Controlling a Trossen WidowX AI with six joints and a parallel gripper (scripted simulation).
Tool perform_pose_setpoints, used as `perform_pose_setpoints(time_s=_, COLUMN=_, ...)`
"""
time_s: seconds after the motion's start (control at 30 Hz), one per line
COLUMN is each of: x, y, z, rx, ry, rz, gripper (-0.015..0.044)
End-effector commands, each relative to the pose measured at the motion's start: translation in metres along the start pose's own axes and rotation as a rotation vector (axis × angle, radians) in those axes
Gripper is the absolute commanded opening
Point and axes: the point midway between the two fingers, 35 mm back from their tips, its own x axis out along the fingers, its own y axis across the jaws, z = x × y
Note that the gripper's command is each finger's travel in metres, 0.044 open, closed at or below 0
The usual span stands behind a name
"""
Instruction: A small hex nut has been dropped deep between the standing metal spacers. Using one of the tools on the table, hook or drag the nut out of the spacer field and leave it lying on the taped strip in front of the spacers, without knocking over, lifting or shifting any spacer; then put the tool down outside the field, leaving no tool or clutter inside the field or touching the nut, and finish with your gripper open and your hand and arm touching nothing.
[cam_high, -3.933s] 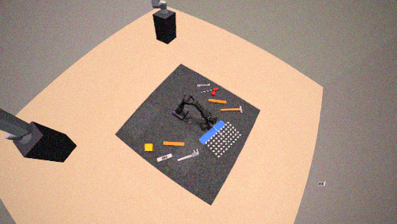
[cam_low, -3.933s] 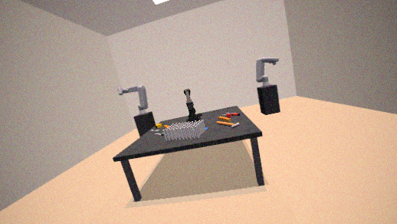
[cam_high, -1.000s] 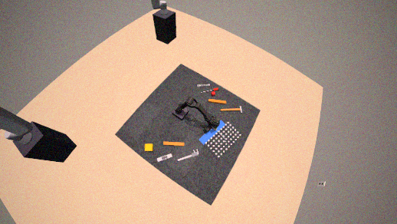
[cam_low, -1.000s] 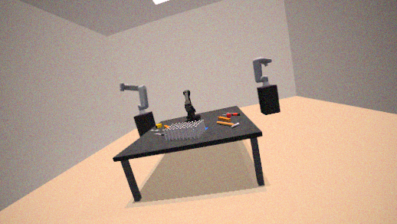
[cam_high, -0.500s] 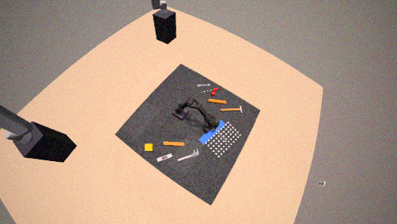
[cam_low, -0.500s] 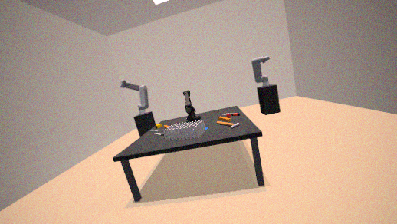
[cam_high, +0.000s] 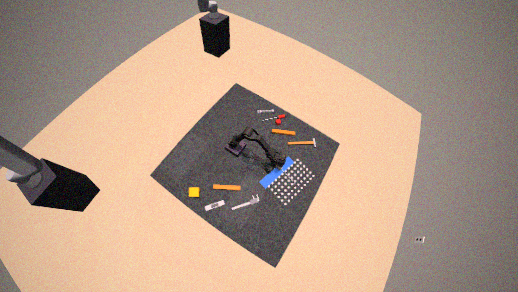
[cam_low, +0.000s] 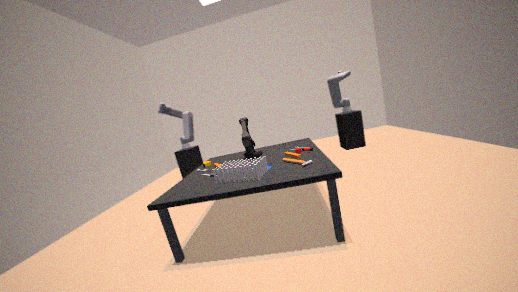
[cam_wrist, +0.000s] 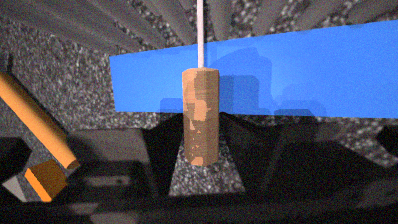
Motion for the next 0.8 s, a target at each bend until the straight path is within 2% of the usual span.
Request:
perform_pose_setpoints(time_s=0.0, x=-0.001, y=0.000, z=-0.003, rx=0.002, ry=-0.001, rz=-0.001, gripper=0.0000)
perform_pose_setpoints(time_s=0.77, x=-0.005, y=-0.001, z=-0.015, rx=0.005, ry=-0.001, rz=-0.002, gripper=0.0000)
